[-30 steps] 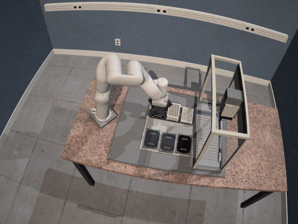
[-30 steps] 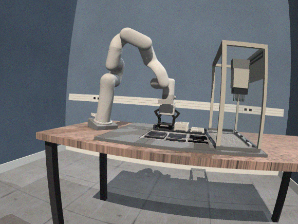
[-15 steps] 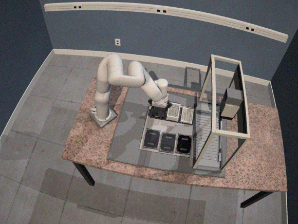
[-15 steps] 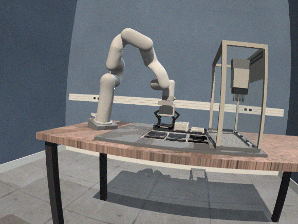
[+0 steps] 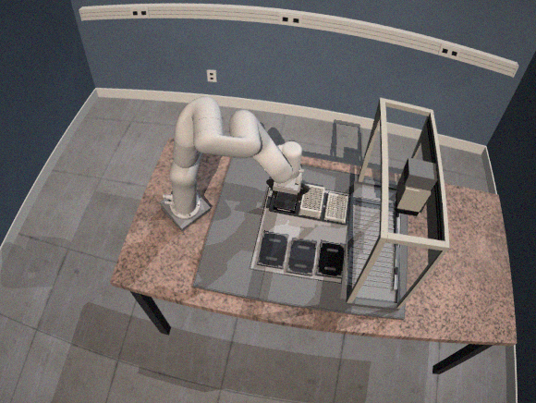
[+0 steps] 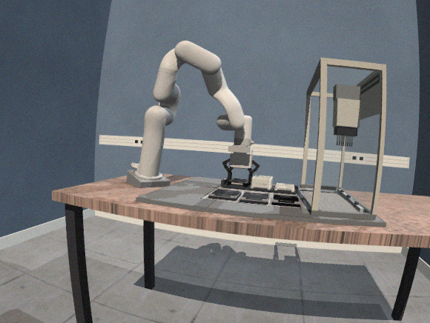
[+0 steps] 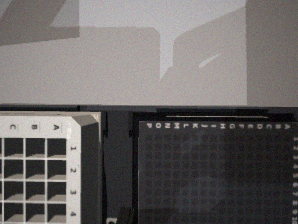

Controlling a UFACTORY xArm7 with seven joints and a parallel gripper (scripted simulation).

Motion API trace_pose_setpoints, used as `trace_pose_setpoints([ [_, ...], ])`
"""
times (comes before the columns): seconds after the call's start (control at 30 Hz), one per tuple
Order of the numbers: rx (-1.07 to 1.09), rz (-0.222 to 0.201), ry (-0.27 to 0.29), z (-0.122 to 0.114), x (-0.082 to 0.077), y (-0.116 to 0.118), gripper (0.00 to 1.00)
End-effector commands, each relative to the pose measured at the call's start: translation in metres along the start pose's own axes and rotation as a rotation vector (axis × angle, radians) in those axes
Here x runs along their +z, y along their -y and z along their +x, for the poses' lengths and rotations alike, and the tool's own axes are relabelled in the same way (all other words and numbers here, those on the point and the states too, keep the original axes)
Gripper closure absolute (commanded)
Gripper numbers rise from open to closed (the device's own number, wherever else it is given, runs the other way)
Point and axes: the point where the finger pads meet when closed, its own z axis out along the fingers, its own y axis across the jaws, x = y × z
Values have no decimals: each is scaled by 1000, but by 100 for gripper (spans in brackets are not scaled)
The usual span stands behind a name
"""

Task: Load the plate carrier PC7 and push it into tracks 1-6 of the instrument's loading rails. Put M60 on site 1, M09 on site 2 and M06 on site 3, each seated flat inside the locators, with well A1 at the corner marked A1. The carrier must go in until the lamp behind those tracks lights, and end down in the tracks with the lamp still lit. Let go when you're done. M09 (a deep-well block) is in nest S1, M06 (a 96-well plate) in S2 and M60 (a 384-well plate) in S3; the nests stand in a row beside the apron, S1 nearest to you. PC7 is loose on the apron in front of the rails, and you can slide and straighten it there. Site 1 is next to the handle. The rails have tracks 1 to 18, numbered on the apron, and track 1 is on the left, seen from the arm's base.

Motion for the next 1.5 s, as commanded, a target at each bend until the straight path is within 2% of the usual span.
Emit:
trace_pose_setpoints([
  [0.0,0,3,1,-1,-1,1,100],
  [0.1,0,3,1,-1,-1,1,100],
  [0.13,0,3,1,0,0,1,0],
  [1.27,0,3,1,-1,0,1,0],
  [1.47,0,3,1,-1,-10,1,0],
])
